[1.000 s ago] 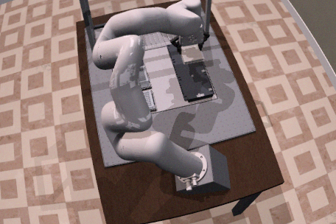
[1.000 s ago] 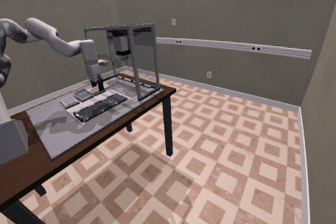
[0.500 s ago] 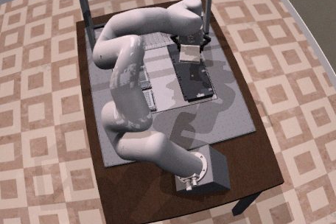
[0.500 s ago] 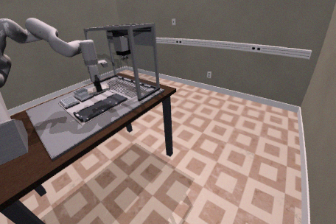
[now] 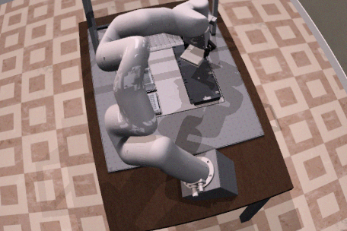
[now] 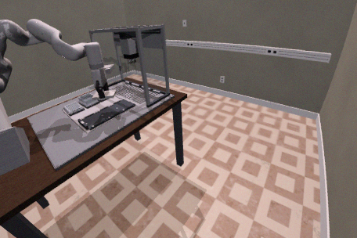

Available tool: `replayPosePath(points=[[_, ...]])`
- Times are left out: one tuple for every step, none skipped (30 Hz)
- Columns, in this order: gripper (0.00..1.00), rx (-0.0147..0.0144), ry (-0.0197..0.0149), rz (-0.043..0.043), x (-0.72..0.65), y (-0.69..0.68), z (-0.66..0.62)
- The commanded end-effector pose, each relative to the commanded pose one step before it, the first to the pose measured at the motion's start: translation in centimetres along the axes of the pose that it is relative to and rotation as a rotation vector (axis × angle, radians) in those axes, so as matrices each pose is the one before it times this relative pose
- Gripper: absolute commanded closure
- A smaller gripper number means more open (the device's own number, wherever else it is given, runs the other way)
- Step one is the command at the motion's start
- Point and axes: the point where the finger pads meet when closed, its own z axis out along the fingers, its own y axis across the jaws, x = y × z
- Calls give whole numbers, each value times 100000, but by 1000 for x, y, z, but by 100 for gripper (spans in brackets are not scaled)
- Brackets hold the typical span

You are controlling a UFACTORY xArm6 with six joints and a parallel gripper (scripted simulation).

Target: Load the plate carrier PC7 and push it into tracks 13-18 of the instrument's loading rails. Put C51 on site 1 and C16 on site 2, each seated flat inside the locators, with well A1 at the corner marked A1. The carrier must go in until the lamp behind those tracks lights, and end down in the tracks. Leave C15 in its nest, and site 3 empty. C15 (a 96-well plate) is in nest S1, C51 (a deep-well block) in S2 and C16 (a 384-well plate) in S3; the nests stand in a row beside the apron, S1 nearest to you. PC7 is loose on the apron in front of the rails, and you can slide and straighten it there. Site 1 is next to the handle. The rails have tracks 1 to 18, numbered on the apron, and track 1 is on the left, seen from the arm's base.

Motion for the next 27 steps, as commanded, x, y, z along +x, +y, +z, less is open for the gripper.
replayPosePath(points=[[100, -664, 219, 11658, 131, -80, -204], [100, 0, 0, 3333, 0, 0, 0], [100, 0, 0, 3333, 0, 0, 0], [100, 0, 0, 3333, 0, 0, 0], [100, 0, 0, 3333, 0, 0, 0], [100, 0, 0, 3333, 0, 0, 0], [100, 0, 0, 3333, 0, 0, 0], [100, 0, 0, 3333, 0, 0, 0], [100, 0, 0, 3333, 0, 0, 0], [100, 0, 0, 3333, 0, 0, 0], [100, 0, 0, 3333, 0, 0, 0], [100, 0, 0, 3333, 0, 0, 0], [100, 0, 0, 3333, 0, 0, 0], [100, 0, 0, 0, 0, 0, 0], [100, 0, 0, 0, 0, 0, 0], [100, -1, -1, 3333, 1, -2, -1], [100, 0, 0, 3333, 0, 0, 0], [100, 0, 0, 3333, 0, 0, 0], [100, 0, 0, 3333, 0, 0, 0], [100, 0, 0, 3333, 0, 0, 0], [100, 0, 0, 3333, 0, 0, 0], [100, 0, 0, 3333, 0, 0, 0], [100, 0, 0, 3333, 0, 0, 0], [100, 0, 0, 413, 0, -1, 0], [100, 0, 0, 0, 0, -1, 0], [100, 0, 0, 0, 0, -1, 0], [100, 0, 0, 0, 0, -1, 0]])
